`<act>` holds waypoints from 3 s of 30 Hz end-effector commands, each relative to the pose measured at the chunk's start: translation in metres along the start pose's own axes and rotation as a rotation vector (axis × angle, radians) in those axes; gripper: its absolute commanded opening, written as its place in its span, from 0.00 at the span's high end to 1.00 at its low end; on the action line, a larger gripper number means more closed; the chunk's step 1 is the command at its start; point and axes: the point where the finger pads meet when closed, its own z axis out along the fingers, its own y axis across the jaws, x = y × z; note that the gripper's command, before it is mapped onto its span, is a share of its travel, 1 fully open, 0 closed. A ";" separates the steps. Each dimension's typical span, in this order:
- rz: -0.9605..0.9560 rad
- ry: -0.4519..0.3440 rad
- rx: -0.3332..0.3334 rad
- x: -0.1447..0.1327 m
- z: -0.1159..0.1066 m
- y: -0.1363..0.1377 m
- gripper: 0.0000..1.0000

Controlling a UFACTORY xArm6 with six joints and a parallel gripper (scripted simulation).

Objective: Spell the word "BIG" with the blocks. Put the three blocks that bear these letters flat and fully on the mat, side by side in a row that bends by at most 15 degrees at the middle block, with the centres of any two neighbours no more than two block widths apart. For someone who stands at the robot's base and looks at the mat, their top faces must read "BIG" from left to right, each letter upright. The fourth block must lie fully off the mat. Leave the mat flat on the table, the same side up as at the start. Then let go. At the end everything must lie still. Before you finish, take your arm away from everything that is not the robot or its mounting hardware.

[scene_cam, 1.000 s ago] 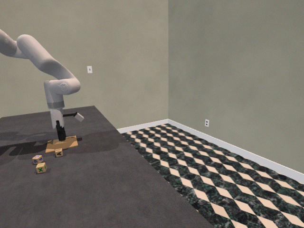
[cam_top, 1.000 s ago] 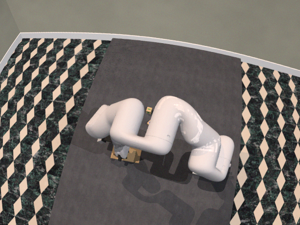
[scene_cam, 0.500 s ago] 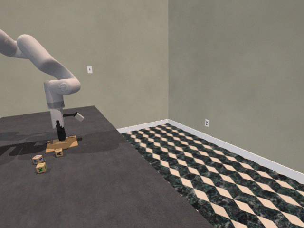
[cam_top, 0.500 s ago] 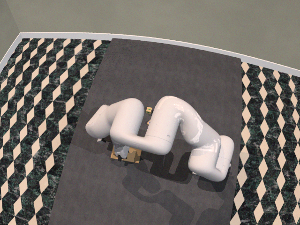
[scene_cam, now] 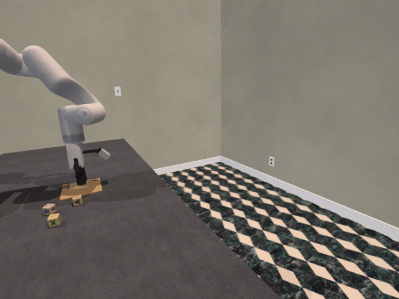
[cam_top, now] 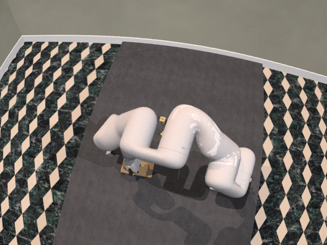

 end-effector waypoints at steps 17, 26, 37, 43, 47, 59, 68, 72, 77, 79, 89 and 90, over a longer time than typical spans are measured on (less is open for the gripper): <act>0.000 0.003 0.000 0.001 0.001 0.000 0.79; 0.000 0.003 0.000 0.001 0.001 0.000 0.79; 0.000 0.003 0.000 0.001 0.001 0.000 0.79; 0.000 0.003 0.000 0.001 0.001 0.000 0.79; 0.000 0.003 0.000 0.001 0.001 0.000 0.74; 0.000 0.003 0.000 0.001 0.001 0.000 0.62; 0.000 0.003 0.000 0.001 0.001 0.000 0.58; 0.000 0.003 0.000 0.001 0.001 0.000 0.58; 0.000 0.003 0.000 0.001 -0.006 0.000 0.58; 0.000 0.003 0.000 0.001 -0.013 0.000 0.58; 0.000 0.003 0.000 0.001 -0.056 0.000 0.58; 0.000 0.003 0.000 0.001 -0.061 0.000 0.58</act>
